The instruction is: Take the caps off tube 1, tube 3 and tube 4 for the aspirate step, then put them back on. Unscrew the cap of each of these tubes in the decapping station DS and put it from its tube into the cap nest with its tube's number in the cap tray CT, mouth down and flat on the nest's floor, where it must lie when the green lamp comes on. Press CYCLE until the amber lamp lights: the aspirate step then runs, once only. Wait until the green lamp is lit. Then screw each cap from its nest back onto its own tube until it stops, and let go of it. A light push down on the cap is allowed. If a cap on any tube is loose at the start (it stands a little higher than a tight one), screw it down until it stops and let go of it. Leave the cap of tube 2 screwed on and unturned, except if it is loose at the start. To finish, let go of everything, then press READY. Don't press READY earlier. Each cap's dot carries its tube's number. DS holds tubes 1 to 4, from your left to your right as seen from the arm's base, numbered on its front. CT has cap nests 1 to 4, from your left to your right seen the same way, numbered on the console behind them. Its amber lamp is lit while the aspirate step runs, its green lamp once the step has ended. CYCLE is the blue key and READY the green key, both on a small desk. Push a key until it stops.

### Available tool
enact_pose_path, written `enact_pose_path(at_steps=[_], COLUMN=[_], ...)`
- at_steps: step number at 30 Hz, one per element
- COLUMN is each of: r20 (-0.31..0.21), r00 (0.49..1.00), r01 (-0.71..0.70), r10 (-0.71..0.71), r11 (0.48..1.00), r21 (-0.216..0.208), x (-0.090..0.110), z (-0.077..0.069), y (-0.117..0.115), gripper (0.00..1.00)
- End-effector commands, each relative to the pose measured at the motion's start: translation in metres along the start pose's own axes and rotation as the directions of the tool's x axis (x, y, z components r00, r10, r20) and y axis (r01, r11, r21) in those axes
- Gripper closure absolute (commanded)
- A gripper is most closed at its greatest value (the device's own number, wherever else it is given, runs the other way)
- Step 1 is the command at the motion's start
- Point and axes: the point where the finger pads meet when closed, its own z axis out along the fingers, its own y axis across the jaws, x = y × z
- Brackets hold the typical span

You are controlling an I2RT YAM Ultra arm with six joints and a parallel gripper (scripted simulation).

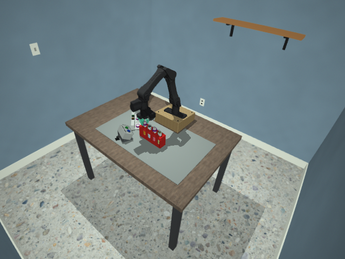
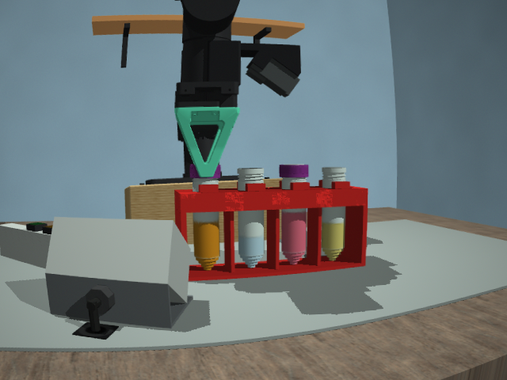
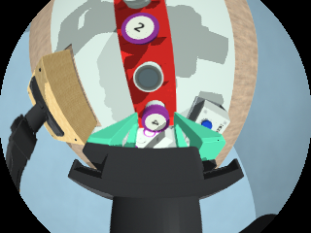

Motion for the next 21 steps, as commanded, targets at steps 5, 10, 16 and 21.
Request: enact_pose_path(at_steps=[5,10,16,21], r20=[0.000,0.005,0.011,0.014], r00=[1.000,0.971,0.840,0.739], r01=[0.011,-0.237,-0.542,-0.674], r10=[-0.011,0.237,0.542,0.674], r11=[1.000,0.971,0.840,0.739], r21=[0.020,0.019,0.017,0.014], x=[-0.0003,-0.0003,-0.0002,-0.0002], z=[-0.0053,-0.0068,-0.0088,-0.0098], y=[-0.0047,-0.0048,-0.0049,-0.0050], gripper=[0.51,0.51,0.51,0.51])
